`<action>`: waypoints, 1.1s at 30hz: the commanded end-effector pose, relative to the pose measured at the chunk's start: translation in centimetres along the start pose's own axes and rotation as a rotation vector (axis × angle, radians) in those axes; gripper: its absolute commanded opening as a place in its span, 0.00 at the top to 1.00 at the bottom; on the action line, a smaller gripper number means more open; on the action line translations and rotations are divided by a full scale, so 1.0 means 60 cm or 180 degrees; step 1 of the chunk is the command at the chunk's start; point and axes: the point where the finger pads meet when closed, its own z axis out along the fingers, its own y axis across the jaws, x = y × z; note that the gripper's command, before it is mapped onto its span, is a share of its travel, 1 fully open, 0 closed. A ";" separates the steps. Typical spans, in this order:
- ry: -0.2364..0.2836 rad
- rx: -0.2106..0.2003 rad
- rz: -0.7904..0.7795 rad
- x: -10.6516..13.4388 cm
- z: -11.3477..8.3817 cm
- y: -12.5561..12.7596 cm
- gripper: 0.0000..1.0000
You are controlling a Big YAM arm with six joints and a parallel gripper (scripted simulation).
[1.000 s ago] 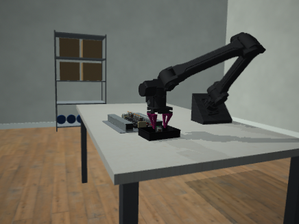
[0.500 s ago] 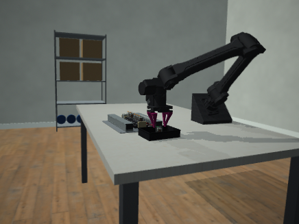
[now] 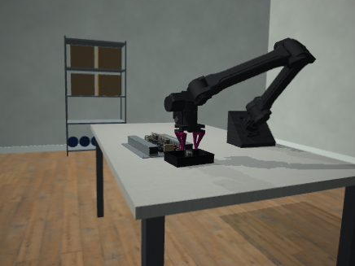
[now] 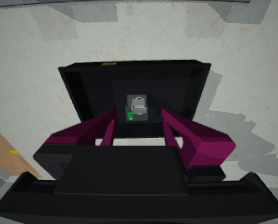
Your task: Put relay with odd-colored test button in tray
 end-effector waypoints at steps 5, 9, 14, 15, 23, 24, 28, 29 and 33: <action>0.0003 -0.0197 -0.0116 0.018 -0.050 0.032 0.41; 0.0003 -0.0197 -0.0115 0.018 -0.051 0.032 0.41; 0.0003 -0.0199 -0.0118 0.018 -0.053 0.032 0.41; 0.0003 -0.0199 -0.0118 0.018 -0.053 0.031 0.41; 0.0002 -0.0197 -0.0116 0.018 -0.054 0.031 0.41; 0.0002 -0.0197 -0.0115 0.018 -0.054 0.031 0.41; 0.0002 -0.0196 -0.0114 0.017 -0.054 0.032 0.41; 0.0002 -0.0196 -0.0114 0.017 -0.054 0.032 0.41; 0.0002 -0.0196 -0.0113 0.017 -0.054 0.032 0.41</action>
